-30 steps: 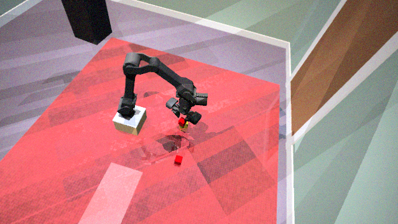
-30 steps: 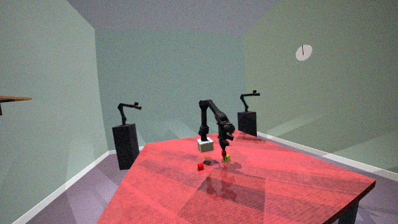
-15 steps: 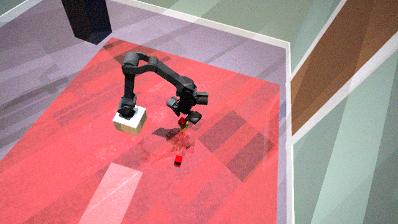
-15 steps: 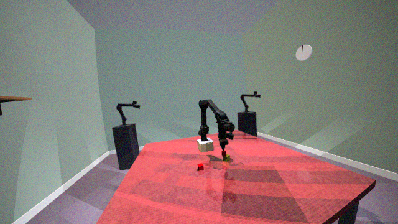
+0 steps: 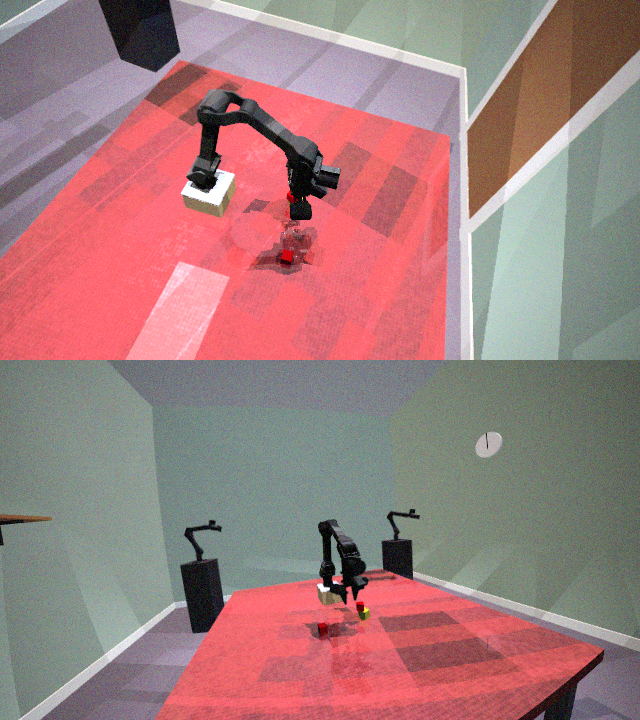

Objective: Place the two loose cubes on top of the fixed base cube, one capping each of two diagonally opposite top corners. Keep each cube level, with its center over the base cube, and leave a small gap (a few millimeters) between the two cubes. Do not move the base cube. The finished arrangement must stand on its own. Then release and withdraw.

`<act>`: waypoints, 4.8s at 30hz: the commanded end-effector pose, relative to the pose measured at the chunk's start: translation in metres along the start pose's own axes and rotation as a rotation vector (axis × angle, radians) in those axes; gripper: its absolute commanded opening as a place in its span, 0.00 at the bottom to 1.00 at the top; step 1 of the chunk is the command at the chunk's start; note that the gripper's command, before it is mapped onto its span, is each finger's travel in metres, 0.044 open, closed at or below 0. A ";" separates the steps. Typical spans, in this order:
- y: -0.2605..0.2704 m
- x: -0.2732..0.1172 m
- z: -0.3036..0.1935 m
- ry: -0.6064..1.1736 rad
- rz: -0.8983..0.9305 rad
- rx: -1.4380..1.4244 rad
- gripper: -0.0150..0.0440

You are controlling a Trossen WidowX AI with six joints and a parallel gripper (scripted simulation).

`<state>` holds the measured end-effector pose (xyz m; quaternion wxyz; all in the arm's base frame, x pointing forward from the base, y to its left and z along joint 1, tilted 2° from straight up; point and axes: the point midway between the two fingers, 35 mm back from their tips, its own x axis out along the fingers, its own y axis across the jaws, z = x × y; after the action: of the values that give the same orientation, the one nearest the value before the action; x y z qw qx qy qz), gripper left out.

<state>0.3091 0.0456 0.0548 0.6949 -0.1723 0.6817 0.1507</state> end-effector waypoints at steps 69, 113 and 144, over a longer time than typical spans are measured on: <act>-0.143 0.063 -0.032 -0.022 -0.004 1.890 0.70; -0.145 0.013 -0.029 -0.022 -0.004 1.890 0.43; -0.106 -0.029 -0.012 -0.018 -0.003 1.452 0.43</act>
<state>0.3453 -0.0667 0.0874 0.6169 0.3746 0.5792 -0.3790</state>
